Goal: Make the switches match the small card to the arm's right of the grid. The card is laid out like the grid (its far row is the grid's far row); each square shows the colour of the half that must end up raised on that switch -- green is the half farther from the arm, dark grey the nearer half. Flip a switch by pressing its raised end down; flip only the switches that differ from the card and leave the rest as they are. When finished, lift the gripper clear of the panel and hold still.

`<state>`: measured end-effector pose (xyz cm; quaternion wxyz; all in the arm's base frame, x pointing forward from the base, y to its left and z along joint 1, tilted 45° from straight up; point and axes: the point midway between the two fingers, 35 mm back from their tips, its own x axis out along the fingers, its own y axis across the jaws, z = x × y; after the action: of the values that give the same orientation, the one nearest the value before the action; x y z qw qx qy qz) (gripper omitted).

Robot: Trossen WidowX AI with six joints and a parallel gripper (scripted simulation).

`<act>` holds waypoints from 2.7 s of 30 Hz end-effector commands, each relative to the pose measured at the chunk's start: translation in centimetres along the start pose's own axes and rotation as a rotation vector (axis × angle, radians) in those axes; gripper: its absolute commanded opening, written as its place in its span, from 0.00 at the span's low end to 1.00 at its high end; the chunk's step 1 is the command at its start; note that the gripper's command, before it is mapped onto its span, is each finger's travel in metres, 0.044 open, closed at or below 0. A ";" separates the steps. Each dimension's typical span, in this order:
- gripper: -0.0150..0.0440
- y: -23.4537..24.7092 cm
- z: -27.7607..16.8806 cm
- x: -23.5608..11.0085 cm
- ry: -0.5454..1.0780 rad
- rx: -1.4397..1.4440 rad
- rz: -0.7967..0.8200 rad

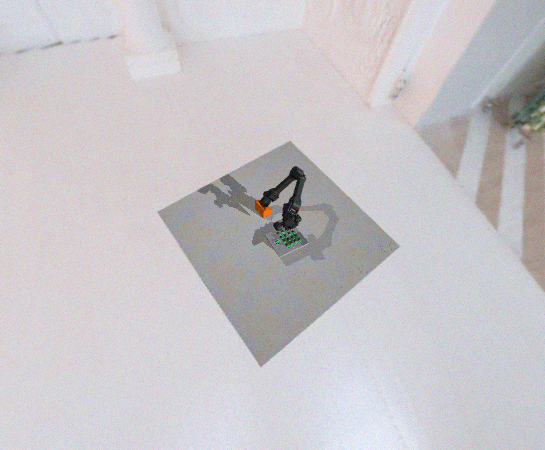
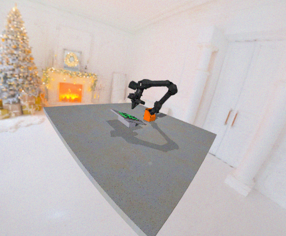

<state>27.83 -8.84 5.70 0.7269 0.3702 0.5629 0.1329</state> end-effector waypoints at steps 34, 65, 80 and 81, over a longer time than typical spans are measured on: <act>0.25 2.4 -2.4 5.9 -0.030 0.004 0.007; 0.25 2.4 -2.4 6.0 -0.030 0.004 0.008; 0.25 2.4 -2.4 6.2 -0.030 0.004 0.008; 0.25 2.4 -2.4 6.3 -0.030 0.004 0.008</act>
<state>28.14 -2.50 2.61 0.7345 0.3728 0.5521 0.1293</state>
